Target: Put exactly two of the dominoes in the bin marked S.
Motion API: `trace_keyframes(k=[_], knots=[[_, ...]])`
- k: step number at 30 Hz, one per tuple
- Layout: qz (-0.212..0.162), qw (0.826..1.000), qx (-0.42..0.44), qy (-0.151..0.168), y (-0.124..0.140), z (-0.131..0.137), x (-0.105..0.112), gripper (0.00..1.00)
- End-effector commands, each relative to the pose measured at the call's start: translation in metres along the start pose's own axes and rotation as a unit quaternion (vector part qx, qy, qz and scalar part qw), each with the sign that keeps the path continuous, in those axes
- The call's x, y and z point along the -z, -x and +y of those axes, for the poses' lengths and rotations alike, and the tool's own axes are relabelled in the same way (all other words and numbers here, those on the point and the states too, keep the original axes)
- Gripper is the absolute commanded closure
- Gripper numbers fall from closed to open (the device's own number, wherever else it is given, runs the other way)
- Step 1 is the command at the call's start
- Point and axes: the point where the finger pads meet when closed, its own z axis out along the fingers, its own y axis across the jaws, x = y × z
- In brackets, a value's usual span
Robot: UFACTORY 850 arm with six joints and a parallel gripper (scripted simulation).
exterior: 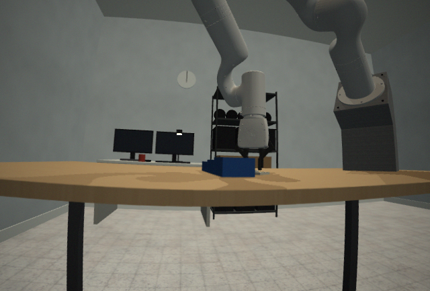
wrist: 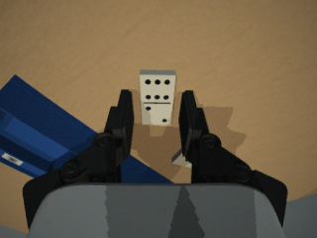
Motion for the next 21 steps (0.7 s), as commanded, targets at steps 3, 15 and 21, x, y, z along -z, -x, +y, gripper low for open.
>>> trace_keyframes(k=[3, 15, 21], knots=[[0.0, 1.0, 0.0, 0.0, -0.0001, 0.0, -0.0063, 0.59], [0.0, 1.0, 0.0, 0.0, 0.0, 0.0, -0.0062, 0.59], [0.0, 1.0, 0.0, 0.0, 0.0, 0.0, -0.0062, 1.0]])
